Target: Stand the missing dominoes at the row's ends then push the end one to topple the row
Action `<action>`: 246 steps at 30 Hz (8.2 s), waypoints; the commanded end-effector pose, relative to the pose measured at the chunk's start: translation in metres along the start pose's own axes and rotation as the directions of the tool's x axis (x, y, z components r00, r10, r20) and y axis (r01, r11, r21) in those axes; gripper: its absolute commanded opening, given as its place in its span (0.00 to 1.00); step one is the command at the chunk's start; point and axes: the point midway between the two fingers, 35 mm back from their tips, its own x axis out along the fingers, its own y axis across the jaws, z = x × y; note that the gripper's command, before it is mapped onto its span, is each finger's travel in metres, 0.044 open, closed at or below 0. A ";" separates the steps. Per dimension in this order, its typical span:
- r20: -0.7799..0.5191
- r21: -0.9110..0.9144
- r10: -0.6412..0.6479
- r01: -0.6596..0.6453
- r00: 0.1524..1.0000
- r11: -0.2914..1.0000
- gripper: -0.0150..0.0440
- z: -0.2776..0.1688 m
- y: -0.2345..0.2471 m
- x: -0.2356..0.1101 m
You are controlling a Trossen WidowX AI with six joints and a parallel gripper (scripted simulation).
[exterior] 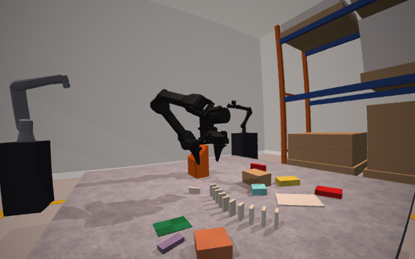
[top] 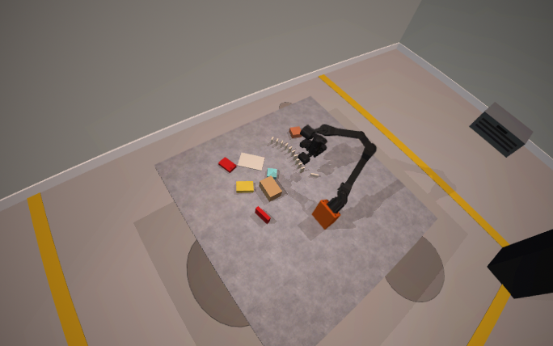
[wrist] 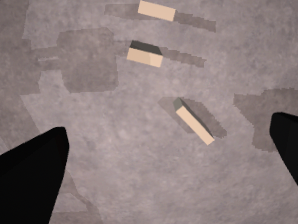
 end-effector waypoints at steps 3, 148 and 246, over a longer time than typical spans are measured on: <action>-0.007 -0.432 -0.008 0.004 1.000 0.902 1.00 -0.029 -0.014 0.034; 0.811 -0.221 0.363 -0.336 0.458 0.916 0.30 0.013 -0.134 0.038; 0.975 -0.220 0.220 0.023 0.026 0.975 0.83 -0.033 -0.150 0.119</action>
